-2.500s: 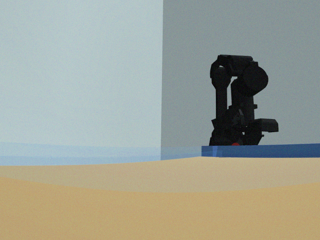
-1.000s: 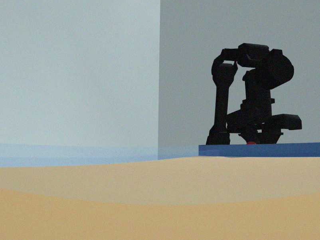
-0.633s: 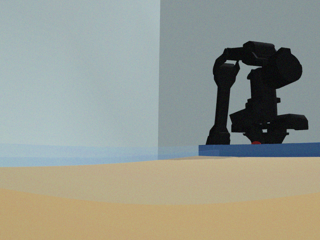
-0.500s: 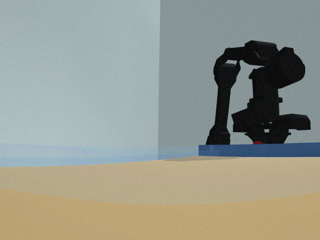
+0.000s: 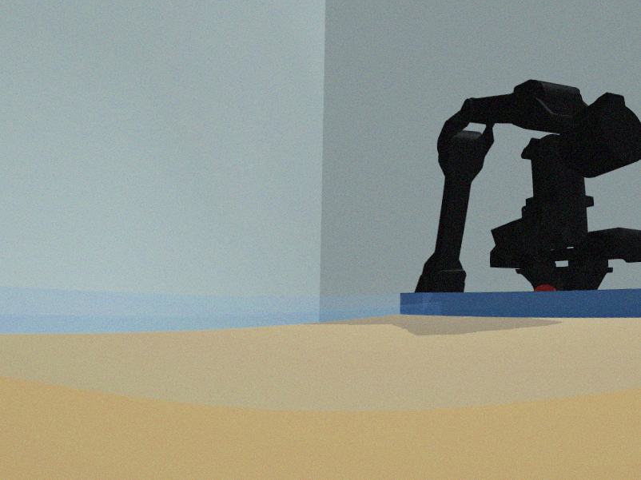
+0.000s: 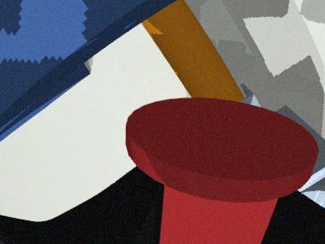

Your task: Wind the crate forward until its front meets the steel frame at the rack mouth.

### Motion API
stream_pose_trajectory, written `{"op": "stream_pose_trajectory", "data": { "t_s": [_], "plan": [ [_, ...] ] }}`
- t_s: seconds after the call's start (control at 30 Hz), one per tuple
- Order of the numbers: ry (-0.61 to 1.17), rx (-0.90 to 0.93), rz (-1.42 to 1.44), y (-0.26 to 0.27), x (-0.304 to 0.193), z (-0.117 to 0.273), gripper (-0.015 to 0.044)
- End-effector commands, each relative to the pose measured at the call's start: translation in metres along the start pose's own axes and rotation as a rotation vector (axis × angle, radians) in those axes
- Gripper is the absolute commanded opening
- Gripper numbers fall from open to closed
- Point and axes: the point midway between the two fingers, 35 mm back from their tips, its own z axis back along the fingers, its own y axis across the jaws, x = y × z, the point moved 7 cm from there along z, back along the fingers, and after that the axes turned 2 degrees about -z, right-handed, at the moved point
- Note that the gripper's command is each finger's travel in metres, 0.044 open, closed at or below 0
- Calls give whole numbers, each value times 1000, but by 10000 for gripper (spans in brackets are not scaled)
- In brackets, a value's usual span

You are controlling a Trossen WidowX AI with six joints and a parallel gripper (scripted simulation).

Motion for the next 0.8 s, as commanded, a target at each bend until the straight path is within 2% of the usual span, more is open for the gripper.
{"op": "stream_pose_trajectory", "data": {
  "t_s": [0.0,0.77],
  "plan": [
    [30,19,13,9,-15,0,0],
    [34,21,12,21,-49,2,0]
  ]
}}
